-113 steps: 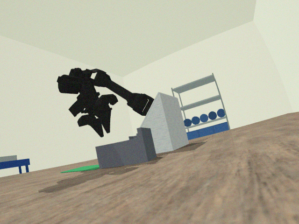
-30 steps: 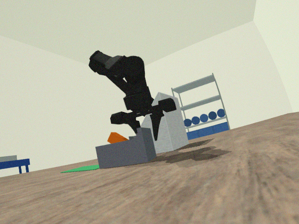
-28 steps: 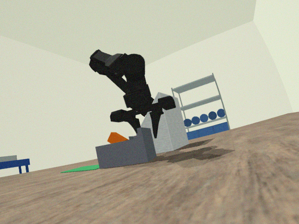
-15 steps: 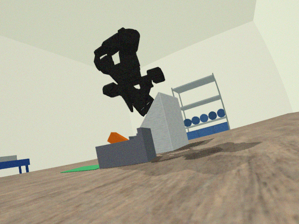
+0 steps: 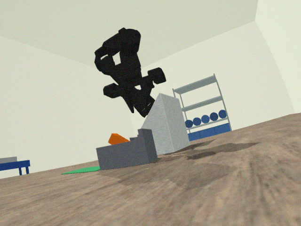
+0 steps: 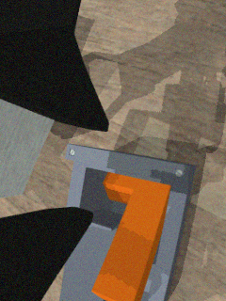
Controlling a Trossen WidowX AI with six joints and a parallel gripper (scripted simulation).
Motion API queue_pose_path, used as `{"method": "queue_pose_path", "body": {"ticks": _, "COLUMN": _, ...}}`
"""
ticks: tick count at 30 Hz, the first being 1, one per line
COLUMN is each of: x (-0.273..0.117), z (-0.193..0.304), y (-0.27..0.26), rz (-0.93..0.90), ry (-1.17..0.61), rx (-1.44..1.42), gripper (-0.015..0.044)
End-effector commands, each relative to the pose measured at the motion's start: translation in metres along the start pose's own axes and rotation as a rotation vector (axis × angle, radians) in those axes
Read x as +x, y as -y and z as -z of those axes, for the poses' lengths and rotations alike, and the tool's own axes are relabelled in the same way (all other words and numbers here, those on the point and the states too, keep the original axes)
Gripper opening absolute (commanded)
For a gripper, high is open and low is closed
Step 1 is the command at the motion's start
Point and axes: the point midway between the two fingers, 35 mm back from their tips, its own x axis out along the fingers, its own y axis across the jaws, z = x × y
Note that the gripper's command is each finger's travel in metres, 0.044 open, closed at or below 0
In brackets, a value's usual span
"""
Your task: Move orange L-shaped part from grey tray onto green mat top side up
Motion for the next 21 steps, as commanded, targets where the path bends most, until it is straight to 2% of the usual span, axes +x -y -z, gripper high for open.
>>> {"method": "queue_pose_path", "body": {"ticks": 1, "x": 0.0, "z": -0.001, "y": 0.0, "rz": -0.001, "ry": 0.003, "rx": -0.001, "gripper": 0.018}}
{"method": "queue_pose_path", "body": {"ticks": 7, "x": 0.0, "z": -0.001, "y": 0.0, "rz": -0.001, "ry": 0.003, "rx": -0.001, "gripper": 0.018}}
{"method": "queue_pose_path", "body": {"ticks": 10, "x": -0.001, "z": -0.002, "y": 0.005, "rz": -0.002, "ry": 0.003, "rx": 0.107, "gripper": 0.0259}}
{"method": "queue_pose_path", "body": {"ticks": 11, "x": -0.001, "z": -0.003, "y": 0.008, "rz": -0.002, "ry": 0.002, "rx": 0.176, "gripper": 0.028}}
{"method": "queue_pose_path", "body": {"ticks": 21, "x": -0.002, "z": -0.009, "y": 0.063, "rz": 0.006, "ry": -0.005, "rx": 1.285, "gripper": 0.028}}
